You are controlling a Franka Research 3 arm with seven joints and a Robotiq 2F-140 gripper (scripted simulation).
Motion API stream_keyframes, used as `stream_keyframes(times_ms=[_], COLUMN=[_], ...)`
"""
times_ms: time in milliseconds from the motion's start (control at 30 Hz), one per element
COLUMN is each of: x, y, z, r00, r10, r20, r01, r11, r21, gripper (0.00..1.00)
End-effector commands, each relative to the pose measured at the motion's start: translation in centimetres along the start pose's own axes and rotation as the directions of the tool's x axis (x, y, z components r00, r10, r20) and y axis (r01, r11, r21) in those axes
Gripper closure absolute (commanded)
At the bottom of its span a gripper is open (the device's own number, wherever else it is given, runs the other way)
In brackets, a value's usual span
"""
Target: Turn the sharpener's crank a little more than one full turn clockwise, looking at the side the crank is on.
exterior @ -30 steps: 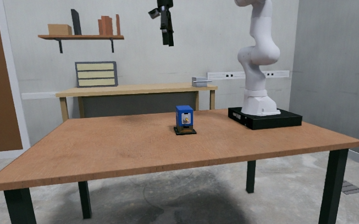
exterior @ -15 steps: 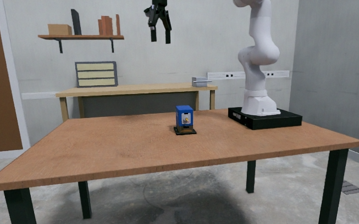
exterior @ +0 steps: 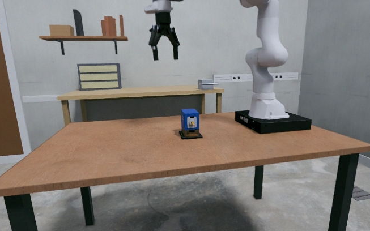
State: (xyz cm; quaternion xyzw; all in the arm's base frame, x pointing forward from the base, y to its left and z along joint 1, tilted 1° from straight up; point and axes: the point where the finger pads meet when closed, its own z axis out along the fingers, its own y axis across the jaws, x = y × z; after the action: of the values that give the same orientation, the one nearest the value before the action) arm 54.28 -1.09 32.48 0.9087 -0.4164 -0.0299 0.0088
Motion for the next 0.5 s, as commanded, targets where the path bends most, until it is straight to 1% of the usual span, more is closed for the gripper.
stream_keyframes(times_ms=[0,367,433,467], x=[1.1,1.0,1.0,0.8], y=[-0.7,1.0,1.0,1.6], z=[1.9,9.6,9.6,11.5], r00=[0.987,0.948,0.948,0.934], r10=[0.157,0.318,0.318,0.357], r20=[-0.033,-0.020,-0.020,-0.017], r01=[-0.155,-0.317,-0.317,-0.356], r11=[0.987,0.947,0.947,0.933], r21=[0.048,0.053,0.053,0.053], gripper=[0.00,0.00,0.00,0.00])
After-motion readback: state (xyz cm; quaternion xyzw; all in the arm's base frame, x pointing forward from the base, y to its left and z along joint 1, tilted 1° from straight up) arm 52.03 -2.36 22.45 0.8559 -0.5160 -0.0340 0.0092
